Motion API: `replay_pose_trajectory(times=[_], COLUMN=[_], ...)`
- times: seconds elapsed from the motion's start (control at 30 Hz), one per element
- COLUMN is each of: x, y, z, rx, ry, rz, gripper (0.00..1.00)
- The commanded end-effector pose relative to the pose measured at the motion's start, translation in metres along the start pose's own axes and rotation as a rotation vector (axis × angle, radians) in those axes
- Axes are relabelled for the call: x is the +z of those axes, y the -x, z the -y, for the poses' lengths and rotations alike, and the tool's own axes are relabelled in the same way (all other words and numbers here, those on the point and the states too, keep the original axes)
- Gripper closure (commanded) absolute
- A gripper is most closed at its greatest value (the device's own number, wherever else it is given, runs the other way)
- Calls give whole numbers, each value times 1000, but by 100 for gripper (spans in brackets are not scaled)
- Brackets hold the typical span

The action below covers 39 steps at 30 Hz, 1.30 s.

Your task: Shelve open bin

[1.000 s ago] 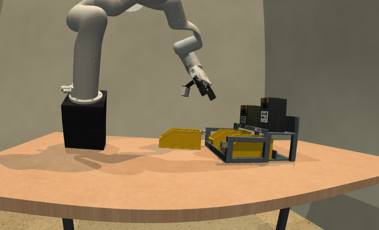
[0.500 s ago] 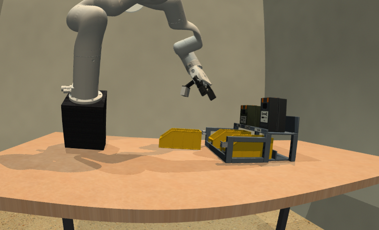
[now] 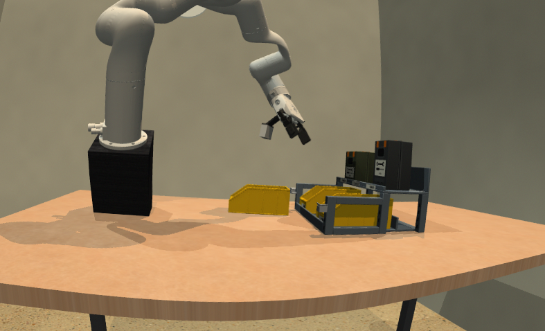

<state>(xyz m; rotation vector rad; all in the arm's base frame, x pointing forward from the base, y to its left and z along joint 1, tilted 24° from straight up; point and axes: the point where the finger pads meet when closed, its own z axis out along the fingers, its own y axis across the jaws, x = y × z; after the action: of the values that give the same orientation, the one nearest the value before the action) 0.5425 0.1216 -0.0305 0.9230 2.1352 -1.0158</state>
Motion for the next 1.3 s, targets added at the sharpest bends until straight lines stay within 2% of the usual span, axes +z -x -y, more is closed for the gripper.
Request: replay_pose_trajectory(times=[0.0, 0.13, 0.53, 0.7, 1.27], x=[-11, -46, -46, -73, -74], y=[8, 33, 33, -3, -5], z=[1, 7, 7, 40, 41], rx=[3, 3, 3, 3, 3], ry=[4, 4, 4, 4, 4], rz=[0, 0, 0, 0, 0], gripper=[0, 0, 0, 0, 0])
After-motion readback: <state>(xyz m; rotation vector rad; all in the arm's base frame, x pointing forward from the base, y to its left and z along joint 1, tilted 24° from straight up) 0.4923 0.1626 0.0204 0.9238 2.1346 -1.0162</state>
